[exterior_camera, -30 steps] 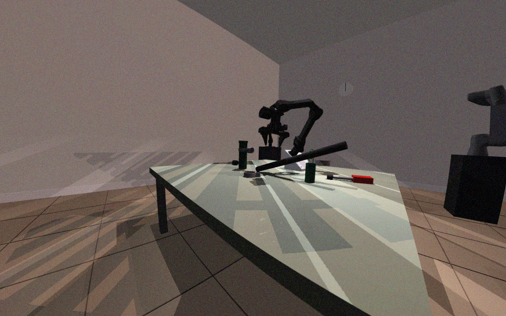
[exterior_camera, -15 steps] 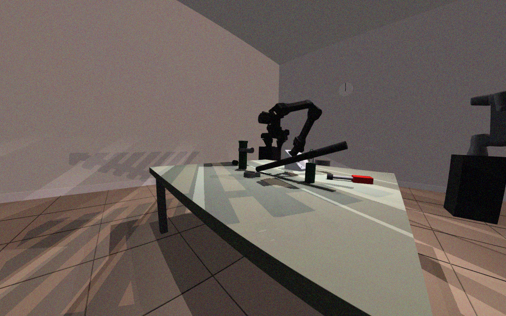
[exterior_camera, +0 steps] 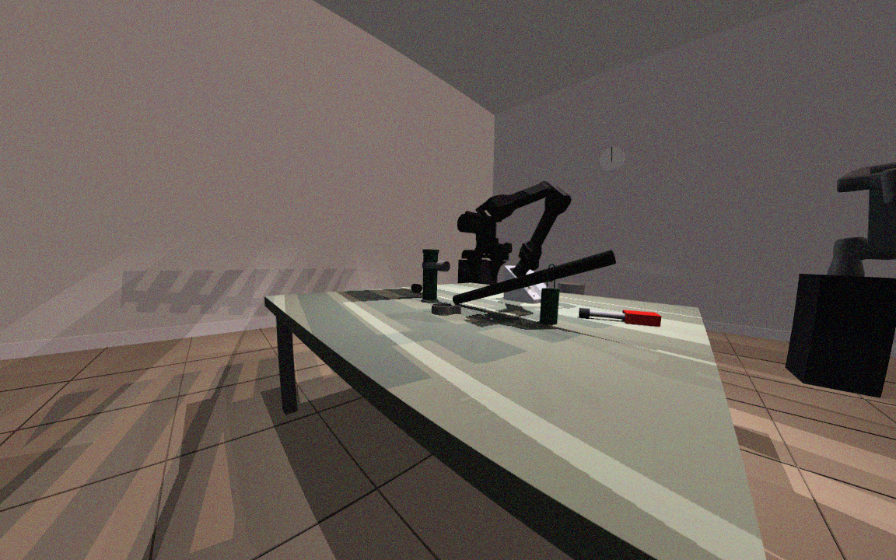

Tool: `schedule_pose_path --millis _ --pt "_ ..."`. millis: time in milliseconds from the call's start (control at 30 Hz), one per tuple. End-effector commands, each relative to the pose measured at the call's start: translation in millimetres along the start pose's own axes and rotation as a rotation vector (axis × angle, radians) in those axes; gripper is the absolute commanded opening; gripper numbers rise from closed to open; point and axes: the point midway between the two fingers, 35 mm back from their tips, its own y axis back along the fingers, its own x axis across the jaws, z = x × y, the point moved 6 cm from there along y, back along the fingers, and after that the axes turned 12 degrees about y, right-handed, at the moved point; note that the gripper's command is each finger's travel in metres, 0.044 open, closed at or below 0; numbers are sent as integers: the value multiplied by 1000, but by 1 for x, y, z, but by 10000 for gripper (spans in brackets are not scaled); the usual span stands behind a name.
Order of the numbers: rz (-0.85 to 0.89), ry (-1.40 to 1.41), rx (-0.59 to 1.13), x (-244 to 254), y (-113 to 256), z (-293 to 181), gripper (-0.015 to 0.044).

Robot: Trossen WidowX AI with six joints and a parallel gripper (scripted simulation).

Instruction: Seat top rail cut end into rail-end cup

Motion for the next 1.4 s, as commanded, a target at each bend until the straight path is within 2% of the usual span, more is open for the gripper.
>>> schedule_pose_path --millis 0,1367 --pt "3 -1 -6 0 -7 1 440" --pt "2 -1 -9 1 -66 2 440"
